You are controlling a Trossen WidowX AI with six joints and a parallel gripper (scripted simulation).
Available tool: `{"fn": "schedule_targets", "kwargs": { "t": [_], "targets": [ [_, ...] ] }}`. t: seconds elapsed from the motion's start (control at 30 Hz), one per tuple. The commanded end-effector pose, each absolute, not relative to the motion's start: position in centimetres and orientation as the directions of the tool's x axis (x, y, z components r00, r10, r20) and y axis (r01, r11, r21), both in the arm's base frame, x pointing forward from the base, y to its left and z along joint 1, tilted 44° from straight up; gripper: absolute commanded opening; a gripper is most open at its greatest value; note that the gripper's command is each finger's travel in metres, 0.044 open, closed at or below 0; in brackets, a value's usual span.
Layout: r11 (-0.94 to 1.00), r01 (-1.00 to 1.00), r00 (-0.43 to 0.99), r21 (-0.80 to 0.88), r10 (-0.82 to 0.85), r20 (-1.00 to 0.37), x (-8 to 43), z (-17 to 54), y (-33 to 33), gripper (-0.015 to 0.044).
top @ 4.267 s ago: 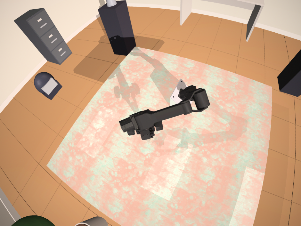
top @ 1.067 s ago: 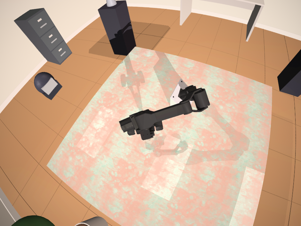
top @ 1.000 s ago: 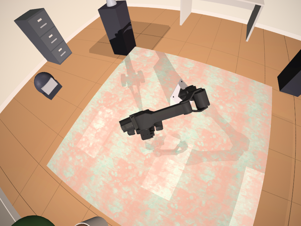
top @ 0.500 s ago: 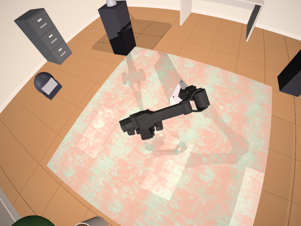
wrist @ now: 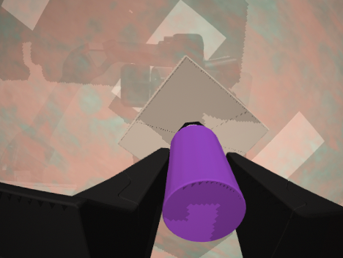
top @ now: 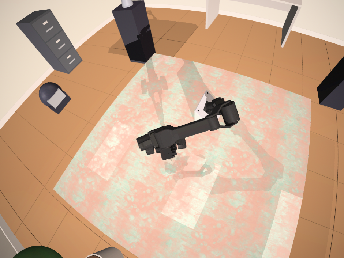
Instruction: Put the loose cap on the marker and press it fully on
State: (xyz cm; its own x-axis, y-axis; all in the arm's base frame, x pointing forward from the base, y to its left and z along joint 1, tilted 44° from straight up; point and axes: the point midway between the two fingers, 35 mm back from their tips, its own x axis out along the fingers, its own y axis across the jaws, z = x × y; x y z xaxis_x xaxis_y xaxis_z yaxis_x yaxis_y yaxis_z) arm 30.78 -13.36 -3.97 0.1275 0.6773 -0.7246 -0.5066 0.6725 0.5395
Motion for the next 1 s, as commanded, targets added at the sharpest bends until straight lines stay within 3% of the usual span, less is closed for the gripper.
{"fn": "schedule_targets", "kwargs": {
  "t": [0.0, 0.47, 0.97],
  "targets": [
    [0.672, -0.503, 0.130, 0.543, 0.680, -0.722, 30.80, -4.02, -13.30, 0.0000],
    [0.672, -0.503, 0.130, 0.543, 0.680, -0.722, 30.80, -4.02, -13.30, 0.0000],
    [0.672, -0.507, 0.127, 0.540, 0.677, -0.725, 30.77, -3.97, -13.35, 0.0394]
  ]
}}
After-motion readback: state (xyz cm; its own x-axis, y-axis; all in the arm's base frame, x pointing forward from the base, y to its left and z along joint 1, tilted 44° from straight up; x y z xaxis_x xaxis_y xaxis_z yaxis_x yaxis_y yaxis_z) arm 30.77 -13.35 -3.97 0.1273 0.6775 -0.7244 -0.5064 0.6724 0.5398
